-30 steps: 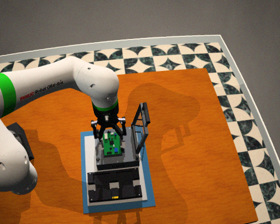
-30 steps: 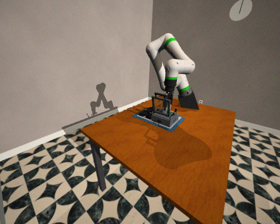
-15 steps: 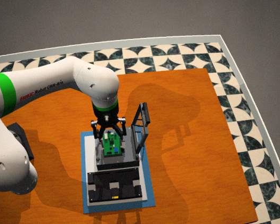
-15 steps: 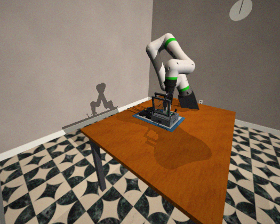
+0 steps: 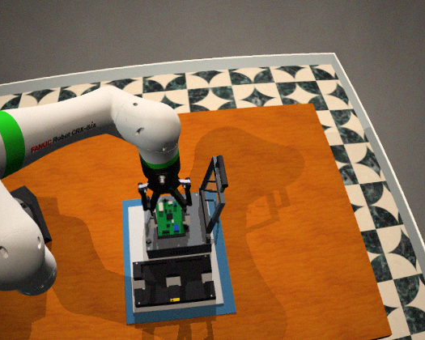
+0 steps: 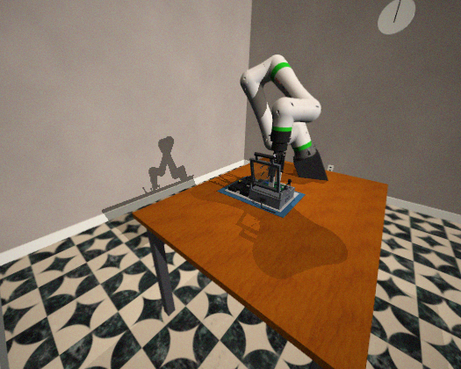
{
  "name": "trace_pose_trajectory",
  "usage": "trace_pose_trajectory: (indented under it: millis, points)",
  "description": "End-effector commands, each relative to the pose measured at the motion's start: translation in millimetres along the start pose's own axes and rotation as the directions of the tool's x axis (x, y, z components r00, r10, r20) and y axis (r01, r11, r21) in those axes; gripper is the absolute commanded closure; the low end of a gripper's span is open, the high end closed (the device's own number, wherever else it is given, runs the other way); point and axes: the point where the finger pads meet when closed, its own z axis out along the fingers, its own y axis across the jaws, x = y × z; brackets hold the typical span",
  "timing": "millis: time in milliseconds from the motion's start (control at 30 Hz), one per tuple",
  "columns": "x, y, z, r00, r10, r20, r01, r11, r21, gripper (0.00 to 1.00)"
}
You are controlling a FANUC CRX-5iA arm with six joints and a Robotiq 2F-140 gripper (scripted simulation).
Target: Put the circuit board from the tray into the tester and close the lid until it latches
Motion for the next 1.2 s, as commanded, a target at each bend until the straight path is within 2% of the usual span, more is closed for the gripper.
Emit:
trace_pose_trajectory:
  millis: [0, 1100, 1133, 1167]
  points:
    - [0.1, 0.2, -0.2, 1.0, 0.0, 0.0, 0.0, 1.0, 0.0, 0.54]
    - [0.1, 0.2, 3.2, 1.0, 0.0, 0.0, 0.0, 1.0, 0.0, 0.54]
    - [0.1, 0.2, 3.2, 1.0, 0.0, 0.0, 0.0, 1.0, 0.0, 0.42]
    - [0.1, 0.2, 3.2, 1.0, 0.0, 0.0, 0.0, 1.0, 0.0, 0.42]
